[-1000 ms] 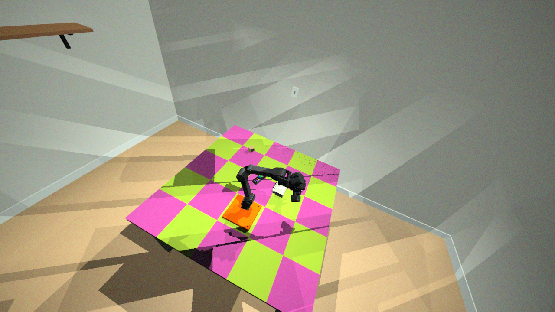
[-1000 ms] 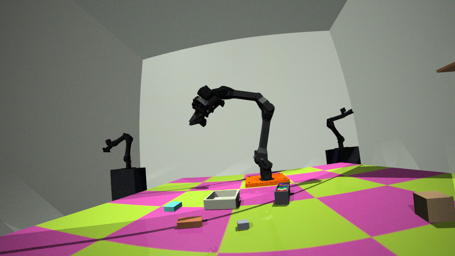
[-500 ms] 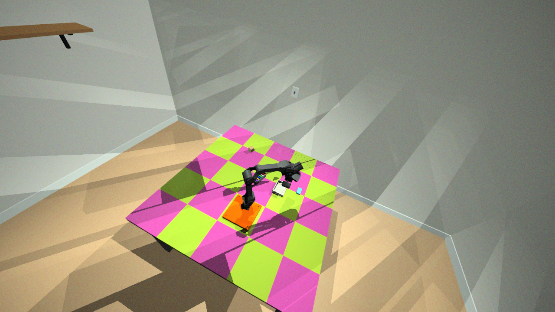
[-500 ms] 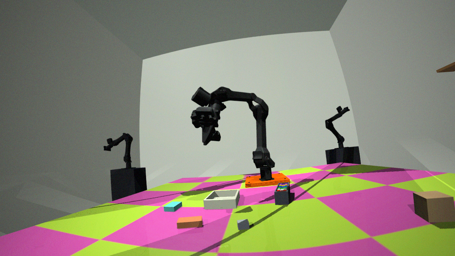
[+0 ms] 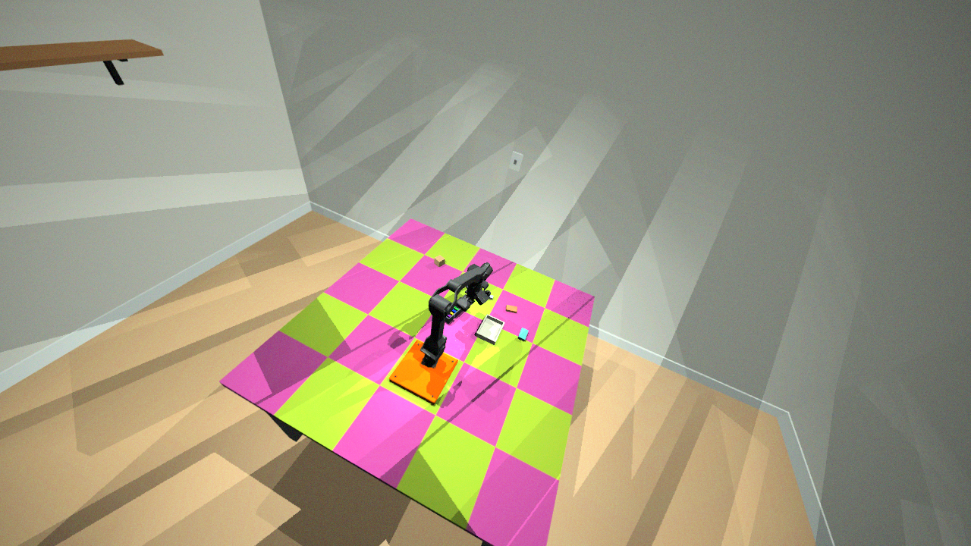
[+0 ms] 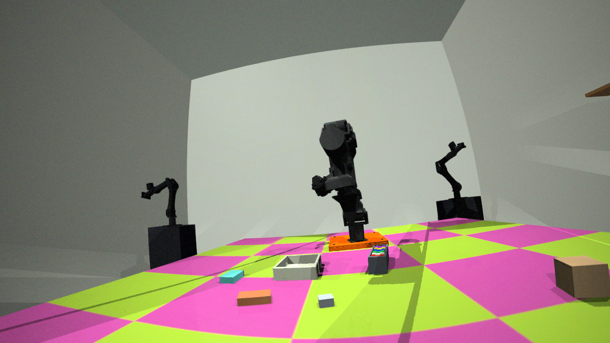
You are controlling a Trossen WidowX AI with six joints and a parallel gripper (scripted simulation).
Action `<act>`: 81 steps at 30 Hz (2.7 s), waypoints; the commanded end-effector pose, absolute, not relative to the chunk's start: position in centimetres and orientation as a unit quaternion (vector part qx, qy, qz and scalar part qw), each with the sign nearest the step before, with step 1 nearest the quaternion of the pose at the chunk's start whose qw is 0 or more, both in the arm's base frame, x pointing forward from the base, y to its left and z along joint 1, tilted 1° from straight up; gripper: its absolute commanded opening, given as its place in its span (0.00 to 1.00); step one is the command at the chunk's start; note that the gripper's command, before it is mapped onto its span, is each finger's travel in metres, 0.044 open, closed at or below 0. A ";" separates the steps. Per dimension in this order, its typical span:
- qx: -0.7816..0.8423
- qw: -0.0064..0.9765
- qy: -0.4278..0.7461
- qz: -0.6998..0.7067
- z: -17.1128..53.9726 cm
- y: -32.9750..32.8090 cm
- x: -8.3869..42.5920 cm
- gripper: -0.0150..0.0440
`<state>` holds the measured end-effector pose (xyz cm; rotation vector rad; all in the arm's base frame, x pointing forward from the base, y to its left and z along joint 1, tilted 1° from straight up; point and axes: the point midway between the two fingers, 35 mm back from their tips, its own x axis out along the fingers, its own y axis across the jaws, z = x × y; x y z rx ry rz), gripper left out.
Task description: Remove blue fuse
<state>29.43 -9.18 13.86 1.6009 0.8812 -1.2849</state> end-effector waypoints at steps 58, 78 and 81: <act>0.607 0.390 0.369 -0.586 6.8 -2.0 28.5 0.38; 0.607 0.390 0.369 -0.586 5.8 -2.0 28.5 0.38; 0.607 0.390 0.369 -0.586 5.8 -2.0 28.5 0.38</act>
